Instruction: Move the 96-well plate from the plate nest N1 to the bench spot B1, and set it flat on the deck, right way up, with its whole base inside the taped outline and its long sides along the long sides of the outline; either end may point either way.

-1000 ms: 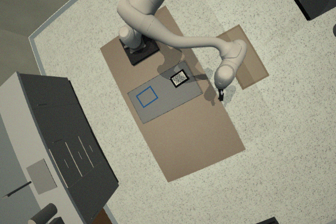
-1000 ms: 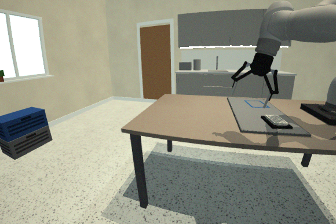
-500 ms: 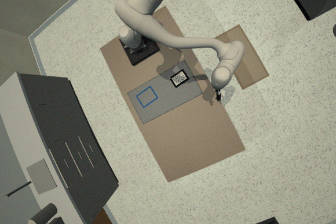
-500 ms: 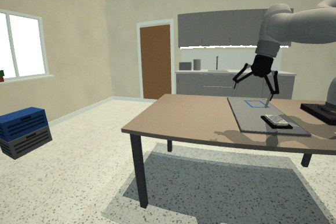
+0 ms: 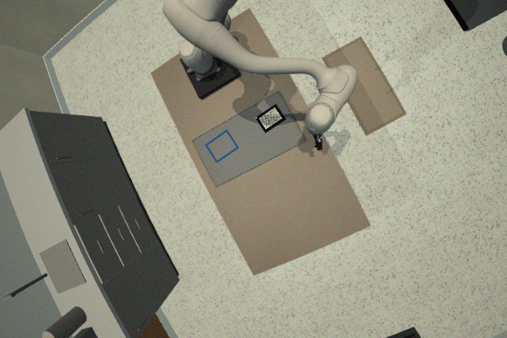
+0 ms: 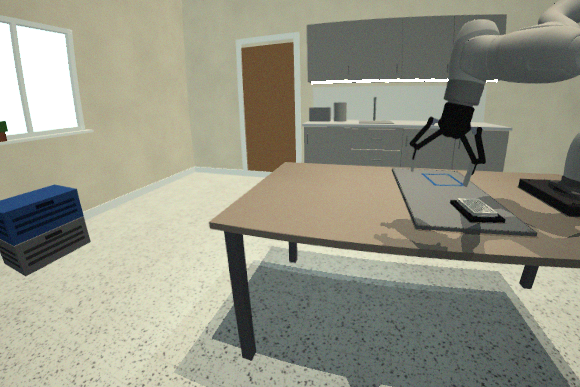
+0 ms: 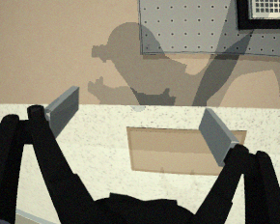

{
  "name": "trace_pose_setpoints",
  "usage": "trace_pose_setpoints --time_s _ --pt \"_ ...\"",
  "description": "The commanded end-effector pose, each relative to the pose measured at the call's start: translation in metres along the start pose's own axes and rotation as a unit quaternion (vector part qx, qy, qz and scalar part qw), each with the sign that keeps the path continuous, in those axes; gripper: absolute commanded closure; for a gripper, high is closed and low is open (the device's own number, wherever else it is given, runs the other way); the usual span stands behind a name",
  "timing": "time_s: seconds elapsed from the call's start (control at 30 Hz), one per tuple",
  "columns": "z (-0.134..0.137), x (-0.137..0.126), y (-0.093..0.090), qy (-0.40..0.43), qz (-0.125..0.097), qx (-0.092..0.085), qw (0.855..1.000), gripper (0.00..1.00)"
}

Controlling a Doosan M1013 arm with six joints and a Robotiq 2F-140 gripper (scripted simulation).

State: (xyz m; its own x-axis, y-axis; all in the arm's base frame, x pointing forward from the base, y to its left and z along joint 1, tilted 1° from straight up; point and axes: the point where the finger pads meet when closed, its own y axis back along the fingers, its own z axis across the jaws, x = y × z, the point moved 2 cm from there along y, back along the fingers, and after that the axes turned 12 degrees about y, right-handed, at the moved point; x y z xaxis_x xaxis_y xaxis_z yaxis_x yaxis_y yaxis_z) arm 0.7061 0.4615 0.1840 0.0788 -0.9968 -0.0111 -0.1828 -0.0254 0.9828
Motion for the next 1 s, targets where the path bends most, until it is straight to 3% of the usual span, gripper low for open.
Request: trace_pose_setpoints --time_s 0.0,0.1,0.17,0.37,0.43,0.7,0.77,0.97 --pt "0.011 0.012 -0.003 0.004 0.0 -0.002 1.0 0.0" --pt "0.02 0.023 -0.006 0.004 0.0 -0.002 1.0 0.0" --pt "0.027 0.03 -0.008 0.031 0.001 -0.018 0.999 0.0" --pt "0.04 0.044 -0.012 0.031 0.001 -0.018 0.999 0.0" --pt "0.047 0.051 -0.014 0.058 0.0 -0.033 0.998 0.0" --pt "0.075 0.078 -0.021 0.058 0.0 -0.033 0.998 0.0" --pt "0.082 0.084 -0.022 0.083 -0.002 -0.048 0.995 0.0" --pt "0.097 0.097 -0.026 0.083 -0.002 -0.048 0.995 0.0"
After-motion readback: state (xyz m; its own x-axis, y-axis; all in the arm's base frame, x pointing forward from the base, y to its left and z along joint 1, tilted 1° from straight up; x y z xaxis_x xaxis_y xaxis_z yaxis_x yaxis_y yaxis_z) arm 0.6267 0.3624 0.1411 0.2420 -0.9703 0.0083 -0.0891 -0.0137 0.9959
